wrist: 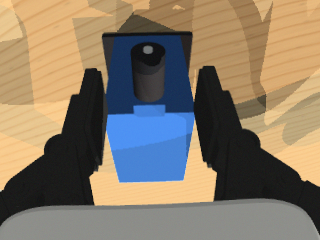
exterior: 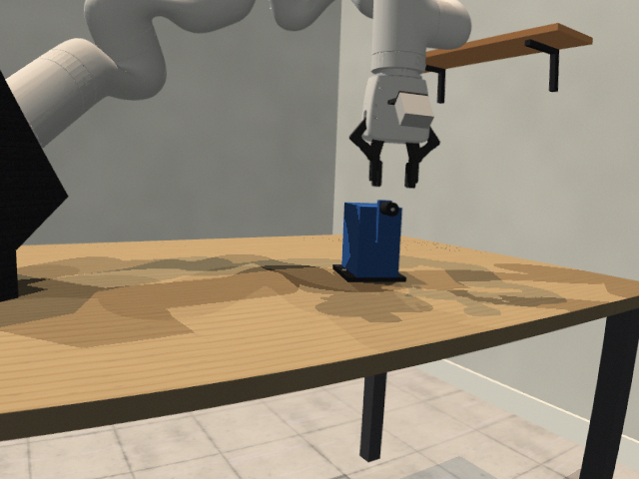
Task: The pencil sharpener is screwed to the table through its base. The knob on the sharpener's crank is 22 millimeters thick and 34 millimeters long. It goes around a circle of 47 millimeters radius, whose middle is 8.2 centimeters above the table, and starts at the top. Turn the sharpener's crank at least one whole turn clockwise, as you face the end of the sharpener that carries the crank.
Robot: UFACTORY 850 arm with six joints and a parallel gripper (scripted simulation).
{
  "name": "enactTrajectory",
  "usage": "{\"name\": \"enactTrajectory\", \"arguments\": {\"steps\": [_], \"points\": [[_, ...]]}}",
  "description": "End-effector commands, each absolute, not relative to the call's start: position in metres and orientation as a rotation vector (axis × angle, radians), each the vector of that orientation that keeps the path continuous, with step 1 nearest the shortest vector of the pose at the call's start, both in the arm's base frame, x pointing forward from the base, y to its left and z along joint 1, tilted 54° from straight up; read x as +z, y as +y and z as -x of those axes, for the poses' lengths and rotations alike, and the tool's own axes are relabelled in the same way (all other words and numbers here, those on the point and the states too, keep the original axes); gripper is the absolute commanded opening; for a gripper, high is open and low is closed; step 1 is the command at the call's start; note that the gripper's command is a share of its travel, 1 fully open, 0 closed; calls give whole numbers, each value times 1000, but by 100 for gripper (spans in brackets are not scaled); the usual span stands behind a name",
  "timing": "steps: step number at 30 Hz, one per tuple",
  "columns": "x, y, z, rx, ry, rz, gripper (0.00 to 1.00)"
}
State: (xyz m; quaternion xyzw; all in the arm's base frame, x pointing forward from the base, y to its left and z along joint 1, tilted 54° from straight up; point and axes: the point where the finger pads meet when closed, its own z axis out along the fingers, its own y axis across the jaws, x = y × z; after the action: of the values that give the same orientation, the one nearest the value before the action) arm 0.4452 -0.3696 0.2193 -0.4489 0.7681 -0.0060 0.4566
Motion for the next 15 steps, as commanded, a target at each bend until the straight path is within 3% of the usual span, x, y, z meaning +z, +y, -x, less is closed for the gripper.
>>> {"name": "enactTrajectory", "arguments": {"steps": [1, 15], "points": [[217, -368, -448, -16, 1894, 1106, 54], [212, -365, -455, -16, 1894, 1106, 54]]}}
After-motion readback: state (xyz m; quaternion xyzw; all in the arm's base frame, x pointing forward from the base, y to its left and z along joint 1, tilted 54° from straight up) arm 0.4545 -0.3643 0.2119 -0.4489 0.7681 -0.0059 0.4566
